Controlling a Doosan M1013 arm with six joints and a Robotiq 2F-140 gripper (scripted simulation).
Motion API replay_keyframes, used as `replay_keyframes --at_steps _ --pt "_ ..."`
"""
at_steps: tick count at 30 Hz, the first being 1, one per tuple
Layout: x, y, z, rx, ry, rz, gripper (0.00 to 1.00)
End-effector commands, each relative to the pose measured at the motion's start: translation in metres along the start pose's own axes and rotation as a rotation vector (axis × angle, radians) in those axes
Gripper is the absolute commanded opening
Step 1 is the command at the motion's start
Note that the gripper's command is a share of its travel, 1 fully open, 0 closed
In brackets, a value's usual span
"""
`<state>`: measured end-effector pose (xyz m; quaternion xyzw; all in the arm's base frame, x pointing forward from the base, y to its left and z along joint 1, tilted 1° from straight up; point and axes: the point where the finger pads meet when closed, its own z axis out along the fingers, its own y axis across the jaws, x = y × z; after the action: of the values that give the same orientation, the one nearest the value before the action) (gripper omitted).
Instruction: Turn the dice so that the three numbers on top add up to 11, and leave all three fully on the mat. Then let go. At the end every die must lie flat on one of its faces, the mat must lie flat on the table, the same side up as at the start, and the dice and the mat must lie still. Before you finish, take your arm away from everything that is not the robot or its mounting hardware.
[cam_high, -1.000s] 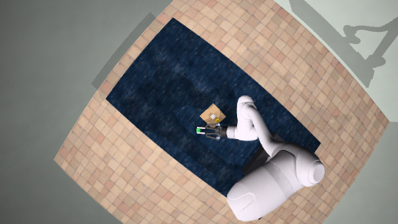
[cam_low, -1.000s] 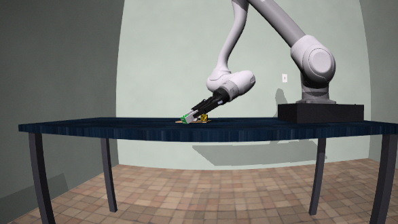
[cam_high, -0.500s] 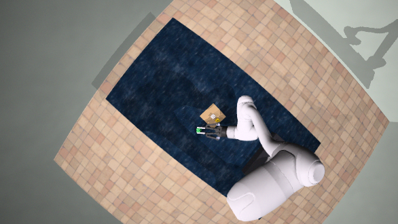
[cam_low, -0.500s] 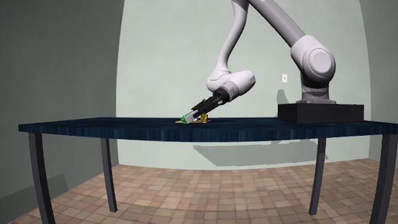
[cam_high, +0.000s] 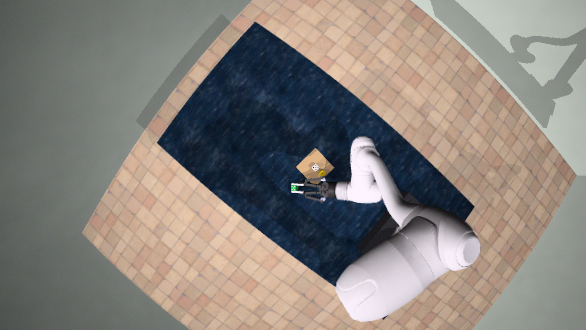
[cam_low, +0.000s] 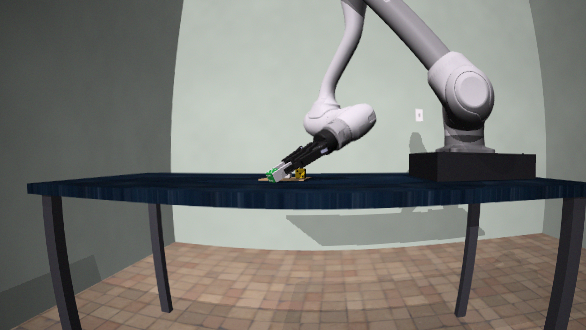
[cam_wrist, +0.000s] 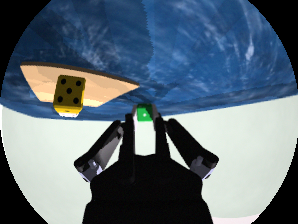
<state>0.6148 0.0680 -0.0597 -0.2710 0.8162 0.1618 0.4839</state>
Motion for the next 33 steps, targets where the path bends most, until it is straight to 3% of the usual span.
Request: replay_keyframes --at_steps 1,14,33 --pt "-0.0001 0.0000 0.0000 0.000 0.000 0.000 0.16" --pt "-0.0001 0.0000 0.0000 0.000 0.000 0.000 0.28" --pt "-0.0001 0.0000 0.0000 0.000 0.000 0.000 0.28"
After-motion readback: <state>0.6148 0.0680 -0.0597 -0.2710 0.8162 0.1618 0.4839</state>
